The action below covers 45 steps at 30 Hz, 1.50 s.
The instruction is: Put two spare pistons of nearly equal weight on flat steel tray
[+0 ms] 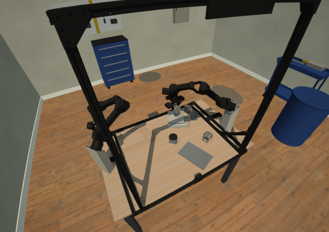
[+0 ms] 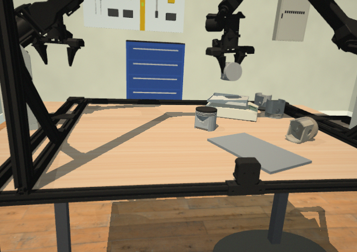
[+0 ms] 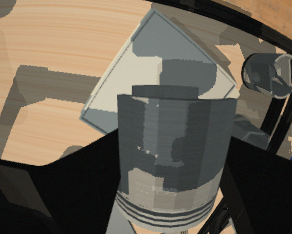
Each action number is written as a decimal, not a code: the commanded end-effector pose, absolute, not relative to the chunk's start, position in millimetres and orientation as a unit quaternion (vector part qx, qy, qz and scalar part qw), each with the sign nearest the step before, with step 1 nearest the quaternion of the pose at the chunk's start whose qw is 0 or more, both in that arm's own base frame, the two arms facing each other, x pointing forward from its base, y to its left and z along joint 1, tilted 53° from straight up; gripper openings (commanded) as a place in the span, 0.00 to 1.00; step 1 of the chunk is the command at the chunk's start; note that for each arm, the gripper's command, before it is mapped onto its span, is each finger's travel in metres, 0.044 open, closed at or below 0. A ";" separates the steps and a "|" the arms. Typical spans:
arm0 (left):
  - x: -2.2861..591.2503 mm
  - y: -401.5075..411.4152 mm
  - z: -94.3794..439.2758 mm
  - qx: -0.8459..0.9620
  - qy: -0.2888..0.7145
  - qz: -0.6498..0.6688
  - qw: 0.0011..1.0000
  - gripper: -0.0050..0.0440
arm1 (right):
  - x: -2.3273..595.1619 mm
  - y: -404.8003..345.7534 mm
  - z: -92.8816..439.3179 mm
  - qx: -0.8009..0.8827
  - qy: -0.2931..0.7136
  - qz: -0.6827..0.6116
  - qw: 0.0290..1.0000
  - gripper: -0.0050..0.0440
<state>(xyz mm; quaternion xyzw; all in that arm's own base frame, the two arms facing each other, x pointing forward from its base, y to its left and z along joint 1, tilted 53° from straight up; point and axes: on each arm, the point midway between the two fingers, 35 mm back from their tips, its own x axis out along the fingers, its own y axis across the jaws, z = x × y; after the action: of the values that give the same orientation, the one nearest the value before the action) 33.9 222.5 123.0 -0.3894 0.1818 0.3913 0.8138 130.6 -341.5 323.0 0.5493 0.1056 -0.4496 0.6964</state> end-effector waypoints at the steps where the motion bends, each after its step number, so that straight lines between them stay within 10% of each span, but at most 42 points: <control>1: 34.2 222.4 123.3 -0.389 0.181 0.390 0.815 1.00 | 129.6 -342.6 325.4 0.580 0.085 -0.461 0.666 0.43; 45: 34.2 222.4 123.3 -0.389 0.181 0.390 0.815 1.00 | 138.4 -350.6 313.5 0.788 -0.069 -0.486 0.372 0.43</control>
<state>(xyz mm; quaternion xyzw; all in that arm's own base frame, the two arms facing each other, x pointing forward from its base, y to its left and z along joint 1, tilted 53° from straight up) 33.9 222.5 123.0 -0.3894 0.1818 0.3913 0.8138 136.9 -346.7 319.9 0.7868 -0.0677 -0.4827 0.3786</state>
